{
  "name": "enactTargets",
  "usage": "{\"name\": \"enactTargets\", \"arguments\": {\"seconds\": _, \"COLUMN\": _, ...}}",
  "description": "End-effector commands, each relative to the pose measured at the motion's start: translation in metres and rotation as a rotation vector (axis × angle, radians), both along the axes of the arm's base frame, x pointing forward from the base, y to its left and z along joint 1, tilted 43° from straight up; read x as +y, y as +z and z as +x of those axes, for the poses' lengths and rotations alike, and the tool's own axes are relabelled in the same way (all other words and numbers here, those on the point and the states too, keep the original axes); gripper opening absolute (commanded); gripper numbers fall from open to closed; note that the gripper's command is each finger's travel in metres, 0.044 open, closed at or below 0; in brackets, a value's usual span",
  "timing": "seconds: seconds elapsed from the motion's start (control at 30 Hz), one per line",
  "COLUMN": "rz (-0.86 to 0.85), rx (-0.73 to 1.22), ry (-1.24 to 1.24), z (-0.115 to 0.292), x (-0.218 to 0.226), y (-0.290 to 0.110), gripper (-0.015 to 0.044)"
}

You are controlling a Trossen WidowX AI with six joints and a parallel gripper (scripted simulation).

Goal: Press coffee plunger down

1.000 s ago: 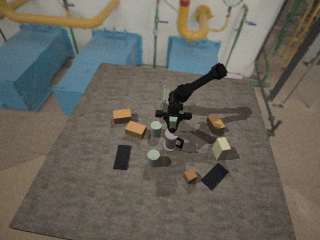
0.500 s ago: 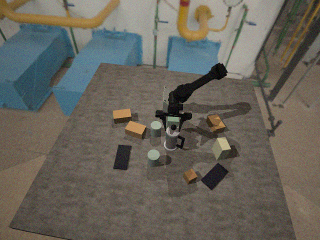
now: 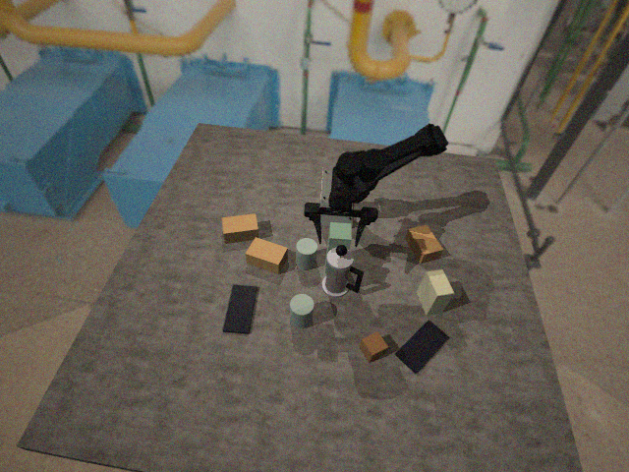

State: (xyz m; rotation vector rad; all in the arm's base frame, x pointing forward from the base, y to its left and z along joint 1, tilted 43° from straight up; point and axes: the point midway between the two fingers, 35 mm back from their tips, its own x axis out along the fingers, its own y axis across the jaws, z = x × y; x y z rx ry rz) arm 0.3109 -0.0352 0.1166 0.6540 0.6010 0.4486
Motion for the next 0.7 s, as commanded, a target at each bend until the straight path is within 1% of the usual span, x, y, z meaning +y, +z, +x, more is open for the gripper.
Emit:
{"name": "enactTargets", "arguments": {"seconds": 0.0, "rz": 0.003, "rx": -0.025, "ry": 0.006, "z": -0.0077, "x": -0.0182, "y": 0.0339, "gripper": 0.044}}
{"name": "enactTargets", "arguments": {"seconds": 0.67, "rz": 0.005, "rx": -0.026, "ry": 0.006, "z": -0.0085, "x": -0.0189, "y": 0.0348, "gripper": 0.044}}
